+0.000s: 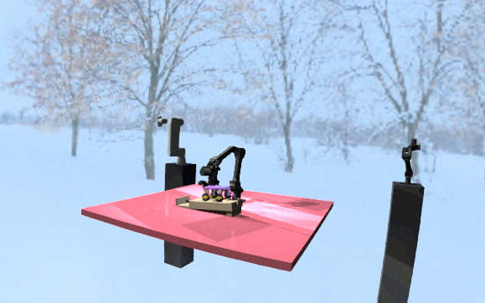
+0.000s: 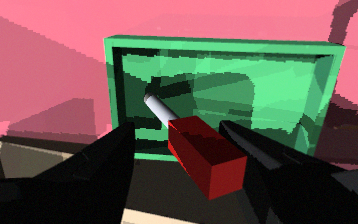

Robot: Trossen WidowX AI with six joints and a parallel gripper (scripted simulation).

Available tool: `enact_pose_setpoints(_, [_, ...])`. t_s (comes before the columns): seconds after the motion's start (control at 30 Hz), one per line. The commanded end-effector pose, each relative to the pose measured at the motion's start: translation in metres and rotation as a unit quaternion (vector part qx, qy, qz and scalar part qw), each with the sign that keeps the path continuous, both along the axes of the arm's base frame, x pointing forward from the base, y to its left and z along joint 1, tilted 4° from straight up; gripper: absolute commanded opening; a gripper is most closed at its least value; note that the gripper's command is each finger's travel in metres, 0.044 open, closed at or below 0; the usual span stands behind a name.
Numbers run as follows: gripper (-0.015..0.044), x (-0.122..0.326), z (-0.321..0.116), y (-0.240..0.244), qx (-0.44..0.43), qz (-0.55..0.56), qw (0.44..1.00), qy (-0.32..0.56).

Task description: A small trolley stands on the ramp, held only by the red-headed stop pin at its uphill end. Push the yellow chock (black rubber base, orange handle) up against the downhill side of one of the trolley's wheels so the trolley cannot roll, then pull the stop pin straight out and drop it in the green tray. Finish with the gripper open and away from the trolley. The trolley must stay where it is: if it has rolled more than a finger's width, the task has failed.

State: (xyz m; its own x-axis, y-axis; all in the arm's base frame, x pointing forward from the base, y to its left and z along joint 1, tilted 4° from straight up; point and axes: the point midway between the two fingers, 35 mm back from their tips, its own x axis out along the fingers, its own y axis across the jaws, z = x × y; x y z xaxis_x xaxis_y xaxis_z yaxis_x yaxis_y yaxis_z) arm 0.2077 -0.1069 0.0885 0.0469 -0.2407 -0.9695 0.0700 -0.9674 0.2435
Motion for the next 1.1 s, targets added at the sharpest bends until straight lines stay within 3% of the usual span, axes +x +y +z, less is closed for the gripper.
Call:
enact_pose_setpoints(0.0, [0.019, 0.0, -0.001, 0.002, -0.003, -0.002, 1.0, 0.0])
enact_pose_setpoints(1.07, [0.019, -0.001, -0.015, 0.02, -0.002, -0.002, 1.0, 0.0])
